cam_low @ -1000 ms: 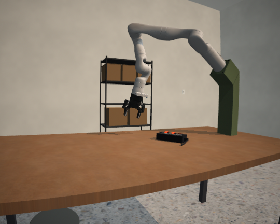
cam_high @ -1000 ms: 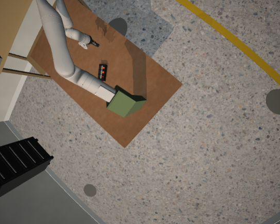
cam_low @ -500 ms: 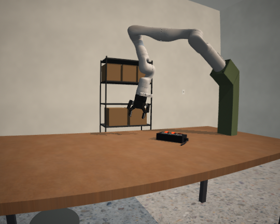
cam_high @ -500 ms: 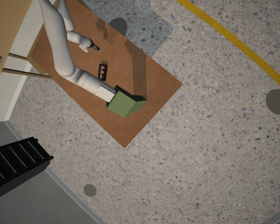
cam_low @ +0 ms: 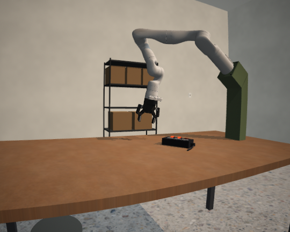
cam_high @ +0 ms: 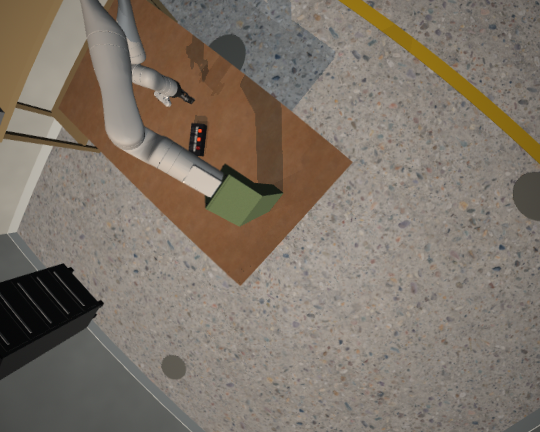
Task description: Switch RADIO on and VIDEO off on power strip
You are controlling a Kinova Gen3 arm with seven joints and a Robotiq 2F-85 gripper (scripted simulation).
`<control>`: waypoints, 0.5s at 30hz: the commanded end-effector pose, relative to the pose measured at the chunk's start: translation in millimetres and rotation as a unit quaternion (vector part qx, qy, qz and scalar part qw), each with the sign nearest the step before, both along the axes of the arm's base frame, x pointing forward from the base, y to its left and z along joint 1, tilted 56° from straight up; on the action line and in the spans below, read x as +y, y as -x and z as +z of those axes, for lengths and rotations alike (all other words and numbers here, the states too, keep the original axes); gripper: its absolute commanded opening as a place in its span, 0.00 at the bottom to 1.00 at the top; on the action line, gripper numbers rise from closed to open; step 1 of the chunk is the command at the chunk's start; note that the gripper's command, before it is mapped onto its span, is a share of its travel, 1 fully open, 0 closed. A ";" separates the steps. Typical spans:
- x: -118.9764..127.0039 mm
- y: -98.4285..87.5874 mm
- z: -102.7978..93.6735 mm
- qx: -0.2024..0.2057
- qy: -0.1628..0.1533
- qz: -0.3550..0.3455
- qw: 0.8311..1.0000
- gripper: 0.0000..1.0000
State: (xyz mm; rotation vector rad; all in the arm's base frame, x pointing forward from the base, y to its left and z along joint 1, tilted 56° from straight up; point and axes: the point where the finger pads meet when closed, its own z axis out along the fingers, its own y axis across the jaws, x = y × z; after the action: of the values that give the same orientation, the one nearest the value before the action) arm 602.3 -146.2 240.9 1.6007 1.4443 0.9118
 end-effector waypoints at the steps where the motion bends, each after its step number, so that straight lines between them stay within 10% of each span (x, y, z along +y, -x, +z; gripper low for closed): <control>1: 8.6 3.5 -8.5 0.005 -0.007 0.005 1.000 1.00; 15: 18.6 9.6 -18.8 0.009 -0.019 0.006 1.000 1.00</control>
State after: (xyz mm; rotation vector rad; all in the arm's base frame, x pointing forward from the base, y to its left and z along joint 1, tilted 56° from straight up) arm 592.8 -128.1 222.3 1.6340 1.4564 0.9386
